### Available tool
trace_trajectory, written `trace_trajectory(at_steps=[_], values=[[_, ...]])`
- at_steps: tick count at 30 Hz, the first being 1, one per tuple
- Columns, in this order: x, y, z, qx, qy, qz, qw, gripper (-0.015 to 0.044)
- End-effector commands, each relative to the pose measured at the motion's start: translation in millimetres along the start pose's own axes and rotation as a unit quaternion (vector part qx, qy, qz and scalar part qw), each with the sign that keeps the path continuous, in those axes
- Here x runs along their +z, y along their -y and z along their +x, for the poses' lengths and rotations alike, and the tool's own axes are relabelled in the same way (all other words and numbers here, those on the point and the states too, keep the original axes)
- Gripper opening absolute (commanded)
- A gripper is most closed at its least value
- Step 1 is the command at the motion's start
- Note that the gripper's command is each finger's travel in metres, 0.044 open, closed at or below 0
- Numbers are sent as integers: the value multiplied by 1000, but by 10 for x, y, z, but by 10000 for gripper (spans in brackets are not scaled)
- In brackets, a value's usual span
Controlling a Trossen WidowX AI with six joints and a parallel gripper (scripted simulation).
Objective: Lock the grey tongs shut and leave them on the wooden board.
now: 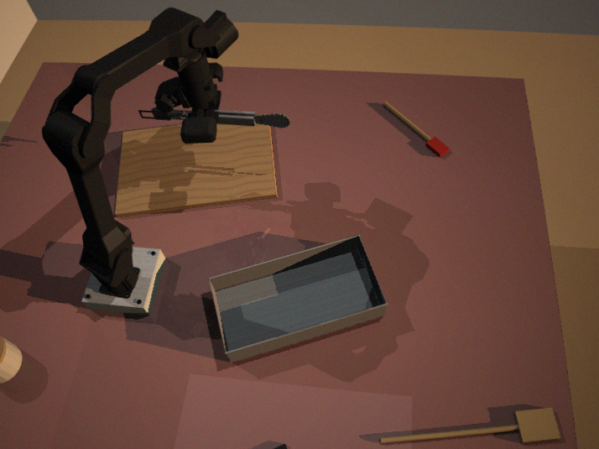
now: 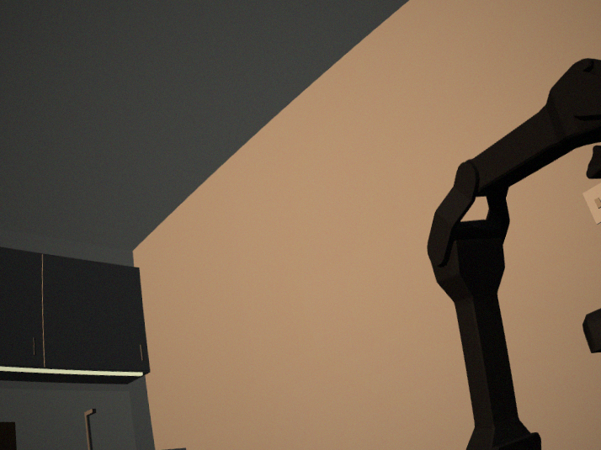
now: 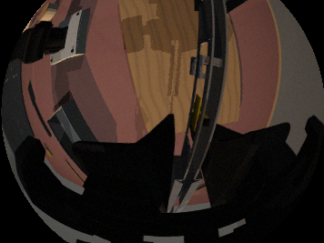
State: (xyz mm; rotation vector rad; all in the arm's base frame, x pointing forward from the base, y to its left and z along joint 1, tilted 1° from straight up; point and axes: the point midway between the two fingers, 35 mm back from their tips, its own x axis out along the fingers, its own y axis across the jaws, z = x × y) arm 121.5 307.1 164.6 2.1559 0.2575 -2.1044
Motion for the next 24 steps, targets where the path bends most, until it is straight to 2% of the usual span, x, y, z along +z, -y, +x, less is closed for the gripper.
trace_trajectory(at_steps=[1,12,19,24], values=[[176,105,1,0,0,-46,999,-150],[689,350,-3,-1,4,-172,985,-150],[698,354,6,0,-1,-175,985,-150],[697,365,71,7,-45,-183,982,-150]])
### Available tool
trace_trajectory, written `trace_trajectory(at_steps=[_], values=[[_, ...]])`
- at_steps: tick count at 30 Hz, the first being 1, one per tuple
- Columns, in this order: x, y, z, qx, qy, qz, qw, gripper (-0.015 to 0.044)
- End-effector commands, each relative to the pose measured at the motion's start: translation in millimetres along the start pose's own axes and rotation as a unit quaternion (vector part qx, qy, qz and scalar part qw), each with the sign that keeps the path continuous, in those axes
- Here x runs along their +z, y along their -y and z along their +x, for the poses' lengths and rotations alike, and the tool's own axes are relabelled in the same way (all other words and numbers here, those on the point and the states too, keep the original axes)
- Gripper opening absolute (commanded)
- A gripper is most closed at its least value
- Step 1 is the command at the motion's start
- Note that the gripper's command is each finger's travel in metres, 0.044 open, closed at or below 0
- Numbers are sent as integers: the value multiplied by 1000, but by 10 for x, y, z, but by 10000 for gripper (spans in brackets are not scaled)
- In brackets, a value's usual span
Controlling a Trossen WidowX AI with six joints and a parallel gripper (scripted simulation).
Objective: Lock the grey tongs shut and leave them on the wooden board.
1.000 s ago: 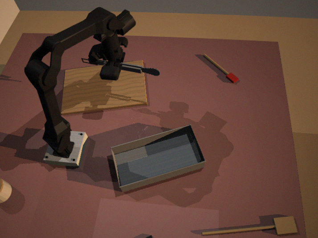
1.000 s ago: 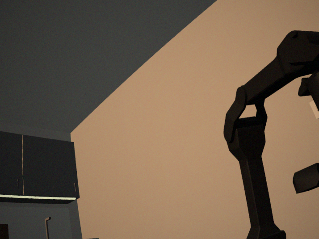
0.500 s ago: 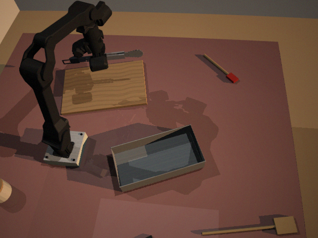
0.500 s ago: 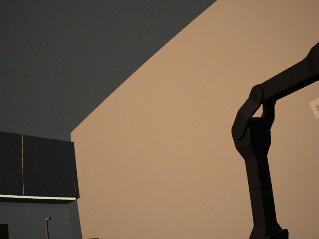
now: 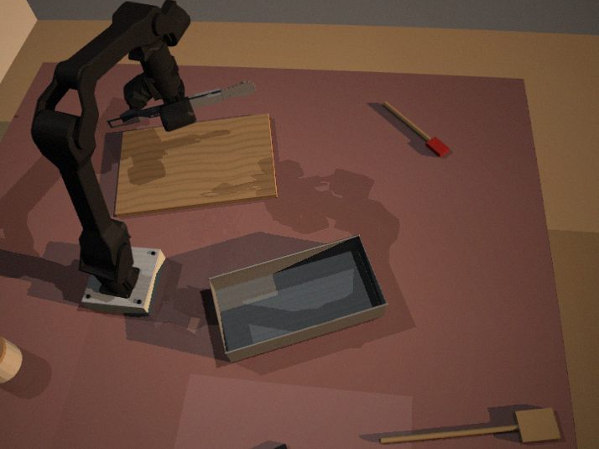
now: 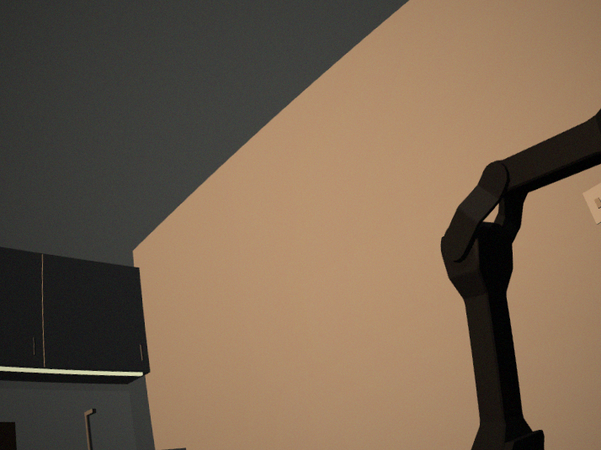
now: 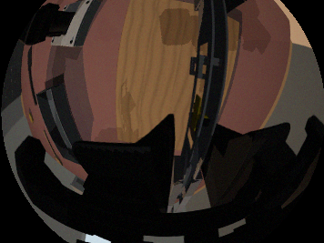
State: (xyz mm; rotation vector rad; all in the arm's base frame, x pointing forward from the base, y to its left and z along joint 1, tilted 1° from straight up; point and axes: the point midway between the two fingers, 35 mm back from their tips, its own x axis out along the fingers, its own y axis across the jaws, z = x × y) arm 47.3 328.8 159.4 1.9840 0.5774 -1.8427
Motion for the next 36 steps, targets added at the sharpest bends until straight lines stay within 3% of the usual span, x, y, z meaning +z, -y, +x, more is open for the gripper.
trace_trajectory(at_steps=[1,18,36], values=[[11,12,44,11,-38,-8,999,-150],[42,83,186,45,-269,-29,962,-150],[257,53,55,12,-498,-6,867,-150]])
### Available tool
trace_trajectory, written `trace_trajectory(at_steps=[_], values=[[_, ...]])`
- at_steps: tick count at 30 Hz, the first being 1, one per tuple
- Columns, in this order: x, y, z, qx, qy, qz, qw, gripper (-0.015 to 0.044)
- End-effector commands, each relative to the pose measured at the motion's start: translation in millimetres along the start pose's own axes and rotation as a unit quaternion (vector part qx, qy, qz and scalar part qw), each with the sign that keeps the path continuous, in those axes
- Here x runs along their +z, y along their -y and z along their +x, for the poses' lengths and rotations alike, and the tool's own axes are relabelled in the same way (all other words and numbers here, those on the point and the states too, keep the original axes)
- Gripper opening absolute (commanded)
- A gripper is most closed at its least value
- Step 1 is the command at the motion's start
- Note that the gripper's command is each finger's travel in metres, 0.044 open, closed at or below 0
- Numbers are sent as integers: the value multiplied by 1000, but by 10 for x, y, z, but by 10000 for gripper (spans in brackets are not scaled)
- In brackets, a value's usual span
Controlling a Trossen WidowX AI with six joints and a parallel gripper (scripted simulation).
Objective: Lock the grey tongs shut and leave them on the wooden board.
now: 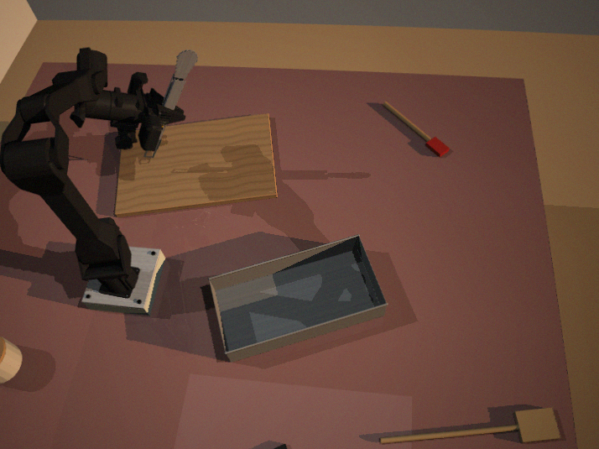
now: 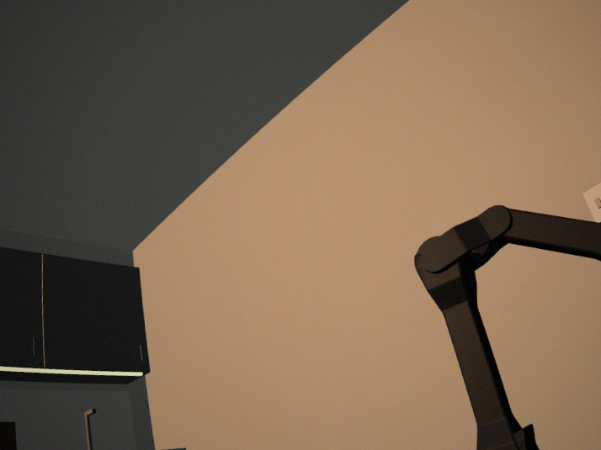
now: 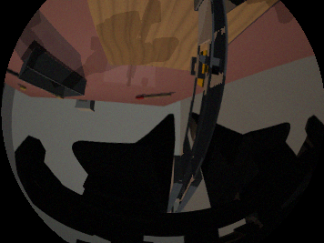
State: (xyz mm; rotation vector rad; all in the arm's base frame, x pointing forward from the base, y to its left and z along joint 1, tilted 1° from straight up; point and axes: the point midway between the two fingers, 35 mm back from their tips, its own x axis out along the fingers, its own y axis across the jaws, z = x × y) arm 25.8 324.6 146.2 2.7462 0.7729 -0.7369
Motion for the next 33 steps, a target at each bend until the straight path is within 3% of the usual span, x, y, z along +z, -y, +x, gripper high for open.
trace_trajectory(at_steps=[1,6,33], values=[[-23,-37,-93,-6,-56,20,998,-150],[-20,-77,-176,-12,-101,36,994,-150],[-20,-77,-176,-12,-101,36,994,-150]])
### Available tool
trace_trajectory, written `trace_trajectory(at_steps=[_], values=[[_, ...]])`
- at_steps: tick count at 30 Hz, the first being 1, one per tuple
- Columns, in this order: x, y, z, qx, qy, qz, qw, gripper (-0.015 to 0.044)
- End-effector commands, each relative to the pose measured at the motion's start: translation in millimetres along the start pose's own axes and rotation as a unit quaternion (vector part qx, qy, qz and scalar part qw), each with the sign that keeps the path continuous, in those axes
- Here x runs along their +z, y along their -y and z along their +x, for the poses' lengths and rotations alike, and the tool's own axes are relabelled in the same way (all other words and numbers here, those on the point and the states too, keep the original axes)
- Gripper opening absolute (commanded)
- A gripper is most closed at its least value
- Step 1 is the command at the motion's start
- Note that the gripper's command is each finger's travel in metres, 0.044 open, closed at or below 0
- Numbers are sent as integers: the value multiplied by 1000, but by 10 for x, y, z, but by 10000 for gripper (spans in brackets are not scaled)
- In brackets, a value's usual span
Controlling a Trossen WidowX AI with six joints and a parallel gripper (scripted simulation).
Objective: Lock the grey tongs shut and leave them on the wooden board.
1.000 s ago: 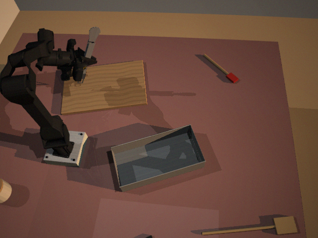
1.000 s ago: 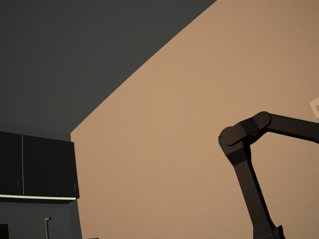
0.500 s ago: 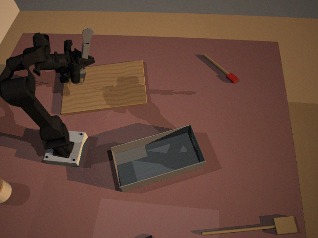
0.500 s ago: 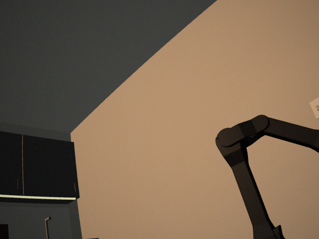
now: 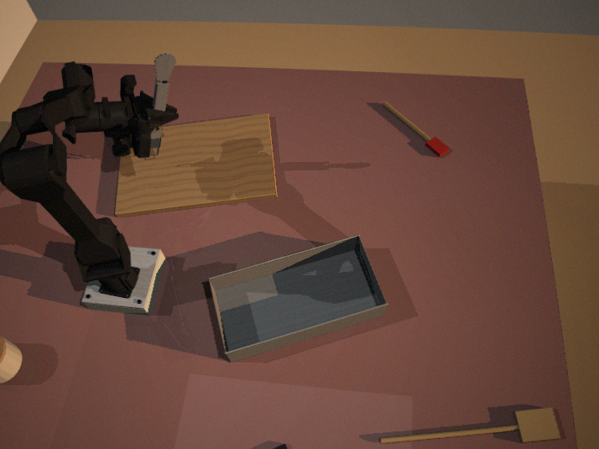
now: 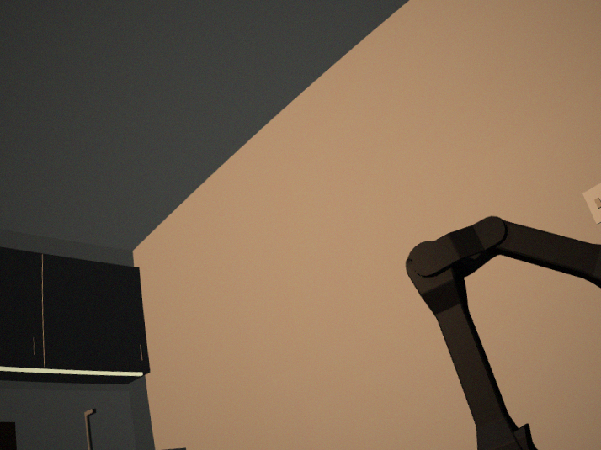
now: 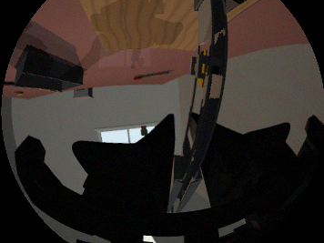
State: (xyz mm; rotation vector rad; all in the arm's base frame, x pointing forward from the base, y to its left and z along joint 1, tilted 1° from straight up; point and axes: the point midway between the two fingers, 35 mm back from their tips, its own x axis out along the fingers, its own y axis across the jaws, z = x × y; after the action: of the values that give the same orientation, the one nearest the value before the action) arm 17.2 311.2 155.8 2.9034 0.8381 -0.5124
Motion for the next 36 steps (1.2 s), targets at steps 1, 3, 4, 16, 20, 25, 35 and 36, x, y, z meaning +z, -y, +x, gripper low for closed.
trace_trajectory(at_steps=[1,3,4,16,20,25,35,36], values=[[-15,-3,-2,1,-4,3,1000,-150],[-15,-3,-2,1,-4,3,1000,-150],[-15,-3,-2,1,-4,3,1000,-150],[-2,30,72,6,36,-11,999,-150],[12,59,160,12,89,-23,996,-150],[28,78,249,19,157,-38,987,-150],[33,69,358,26,294,-51,954,-150],[30,66,363,26,307,-51,950,-150]])
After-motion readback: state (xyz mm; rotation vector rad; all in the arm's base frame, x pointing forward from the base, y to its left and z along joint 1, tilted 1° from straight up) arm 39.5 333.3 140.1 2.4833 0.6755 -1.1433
